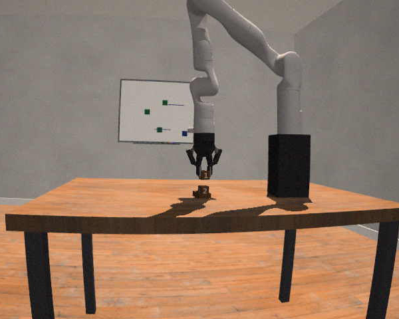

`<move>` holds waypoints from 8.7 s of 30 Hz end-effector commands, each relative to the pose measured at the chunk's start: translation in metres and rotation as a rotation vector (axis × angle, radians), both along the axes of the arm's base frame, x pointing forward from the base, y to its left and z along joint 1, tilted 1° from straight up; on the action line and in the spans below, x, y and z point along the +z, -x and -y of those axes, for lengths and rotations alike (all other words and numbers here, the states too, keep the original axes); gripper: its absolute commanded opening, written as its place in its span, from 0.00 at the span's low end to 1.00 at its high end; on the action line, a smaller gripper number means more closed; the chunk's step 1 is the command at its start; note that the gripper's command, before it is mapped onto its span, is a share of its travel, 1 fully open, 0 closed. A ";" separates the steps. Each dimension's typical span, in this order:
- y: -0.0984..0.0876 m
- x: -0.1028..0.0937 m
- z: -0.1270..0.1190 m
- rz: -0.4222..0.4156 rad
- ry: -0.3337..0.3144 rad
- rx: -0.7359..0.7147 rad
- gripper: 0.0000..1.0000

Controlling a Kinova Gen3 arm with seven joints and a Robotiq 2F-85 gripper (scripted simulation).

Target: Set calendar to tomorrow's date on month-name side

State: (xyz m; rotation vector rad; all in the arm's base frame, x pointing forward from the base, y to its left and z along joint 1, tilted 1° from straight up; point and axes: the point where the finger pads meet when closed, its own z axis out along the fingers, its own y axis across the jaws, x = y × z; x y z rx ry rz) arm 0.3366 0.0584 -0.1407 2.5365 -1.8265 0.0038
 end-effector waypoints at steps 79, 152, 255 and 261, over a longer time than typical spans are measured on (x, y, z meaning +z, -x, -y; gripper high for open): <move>-0.039 0.040 0.088 0.018 -0.002 1.168 0.28; -0.043 -0.056 0.088 0.021 -0.004 1.168 0.28; -0.043 -0.060 0.088 0.021 -0.004 1.168 0.28; -0.043 -0.060 0.088 0.021 -0.004 1.168 0.28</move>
